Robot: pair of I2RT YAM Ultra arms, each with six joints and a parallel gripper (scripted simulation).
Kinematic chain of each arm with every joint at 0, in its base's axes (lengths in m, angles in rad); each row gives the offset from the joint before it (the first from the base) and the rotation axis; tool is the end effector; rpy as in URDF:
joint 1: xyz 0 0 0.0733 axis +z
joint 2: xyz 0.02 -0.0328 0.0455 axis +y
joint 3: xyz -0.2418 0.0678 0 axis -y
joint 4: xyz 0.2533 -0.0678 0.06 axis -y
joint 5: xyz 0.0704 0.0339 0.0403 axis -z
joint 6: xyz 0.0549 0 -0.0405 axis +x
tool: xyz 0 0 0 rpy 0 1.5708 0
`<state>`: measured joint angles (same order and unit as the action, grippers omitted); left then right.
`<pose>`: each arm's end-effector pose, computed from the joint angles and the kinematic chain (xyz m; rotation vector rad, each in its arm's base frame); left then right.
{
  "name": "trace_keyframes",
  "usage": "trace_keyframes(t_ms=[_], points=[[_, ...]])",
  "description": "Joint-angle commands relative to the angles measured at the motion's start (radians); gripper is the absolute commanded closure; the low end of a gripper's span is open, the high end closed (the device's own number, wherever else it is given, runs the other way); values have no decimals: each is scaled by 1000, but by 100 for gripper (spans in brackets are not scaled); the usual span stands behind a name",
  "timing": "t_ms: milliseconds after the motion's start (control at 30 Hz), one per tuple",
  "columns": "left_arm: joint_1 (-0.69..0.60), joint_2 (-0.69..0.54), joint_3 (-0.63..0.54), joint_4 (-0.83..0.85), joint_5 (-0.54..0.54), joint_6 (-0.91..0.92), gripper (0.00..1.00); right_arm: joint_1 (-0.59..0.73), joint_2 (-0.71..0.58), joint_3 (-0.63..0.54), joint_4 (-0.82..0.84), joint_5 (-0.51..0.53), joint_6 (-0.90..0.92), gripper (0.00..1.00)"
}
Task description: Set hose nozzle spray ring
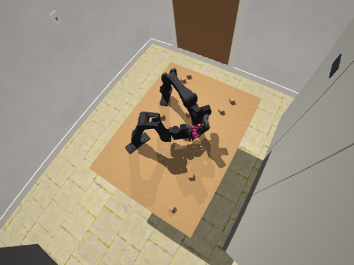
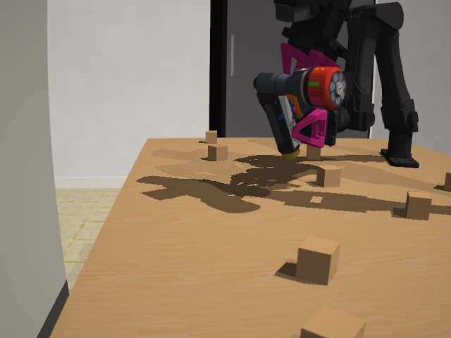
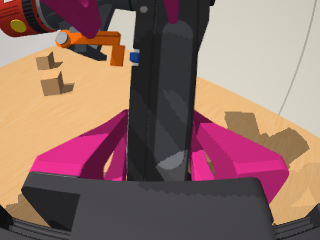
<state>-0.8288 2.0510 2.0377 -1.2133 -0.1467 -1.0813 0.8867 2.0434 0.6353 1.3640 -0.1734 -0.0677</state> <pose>0.2957 -0.3091 0.2724 -0.3896 2.7841 -0.2796 0.2159 0.2815 0.0882 -0.8872 1.4145 0.7666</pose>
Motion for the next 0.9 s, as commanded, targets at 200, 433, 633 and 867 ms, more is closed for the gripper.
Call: trace_keyframes(t_ms=[200, 433, 633, 867], points=[[0, -19, 2, 37, -6, 2, 63, 5, -42, 16, 117, -23, 9, 64], [-2, -28, 6, 37, -6, 3, 63, 5, -42, 17, 116, -23, 10, 64], [-2, -28, 6, 37, -6, 3, 63, 5, -42, 17, 116, -23, 10, 64], [-2, -28, 6, 38, -6, 3, 63, 5, -42, 17, 116, -23, 10, 64]])
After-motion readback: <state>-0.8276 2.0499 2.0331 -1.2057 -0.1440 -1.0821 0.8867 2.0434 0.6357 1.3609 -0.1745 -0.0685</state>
